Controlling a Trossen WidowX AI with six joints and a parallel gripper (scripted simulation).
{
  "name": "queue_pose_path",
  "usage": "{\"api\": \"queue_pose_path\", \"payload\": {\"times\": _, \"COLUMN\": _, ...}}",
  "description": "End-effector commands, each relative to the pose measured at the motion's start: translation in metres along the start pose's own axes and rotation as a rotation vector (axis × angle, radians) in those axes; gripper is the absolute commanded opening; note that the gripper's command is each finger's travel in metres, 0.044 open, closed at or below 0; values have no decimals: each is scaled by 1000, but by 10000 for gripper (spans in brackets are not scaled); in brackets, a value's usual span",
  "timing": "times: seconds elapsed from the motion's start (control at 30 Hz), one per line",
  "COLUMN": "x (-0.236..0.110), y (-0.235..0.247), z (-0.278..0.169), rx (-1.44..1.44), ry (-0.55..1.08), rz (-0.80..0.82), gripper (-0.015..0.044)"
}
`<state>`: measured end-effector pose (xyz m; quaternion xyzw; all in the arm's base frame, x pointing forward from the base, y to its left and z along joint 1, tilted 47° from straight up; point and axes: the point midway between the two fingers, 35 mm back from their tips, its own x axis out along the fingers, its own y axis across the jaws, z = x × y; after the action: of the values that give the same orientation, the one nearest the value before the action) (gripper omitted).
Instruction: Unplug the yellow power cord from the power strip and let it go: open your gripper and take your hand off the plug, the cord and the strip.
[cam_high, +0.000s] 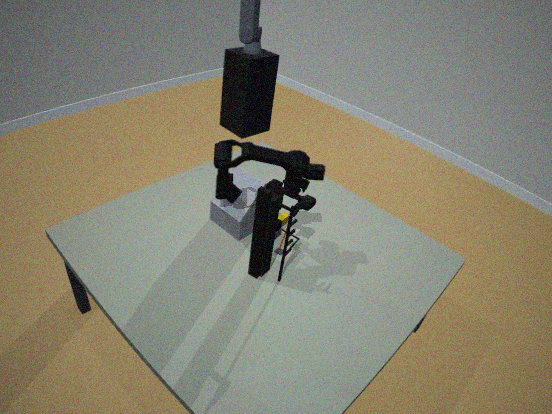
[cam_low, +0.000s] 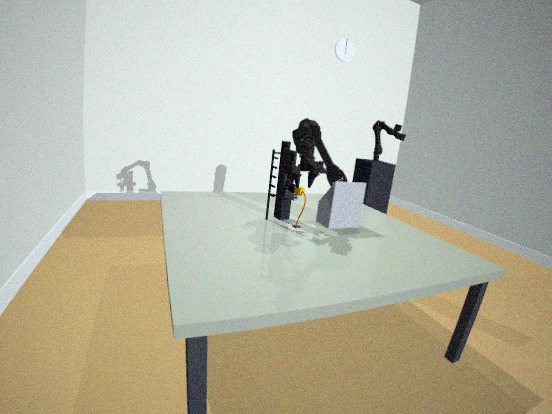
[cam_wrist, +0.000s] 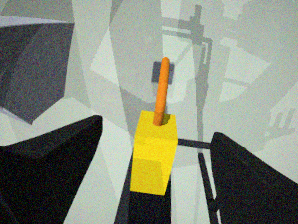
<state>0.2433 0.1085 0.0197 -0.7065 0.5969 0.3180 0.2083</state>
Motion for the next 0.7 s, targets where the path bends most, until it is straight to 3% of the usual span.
{"api": "queue_pose_path", "payload": {"times": 0.0, "x": -2, "y": -1, "z": 6, "rx": -5, "ry": 1, "rz": -6, "gripper": 394}}
{"api": "queue_pose_path", "payload": {"times": 0.07, "x": -5, "y": -2, "z": 21, "rx": -5, "ry": -1, "rz": -6, "gripper": 440}}
{"api": "queue_pose_path", "payload": {"times": 0.2, "x": -12, "y": -1, "z": 58, "rx": -4, "ry": -3, "rz": -6, "gripper": 440}}
{"api": "queue_pose_path", "payload": {"times": 0.67, "x": -13, "y": 0, "z": 60, "rx": -4, "ry": -3, "rz": -6, "gripper": 440}}
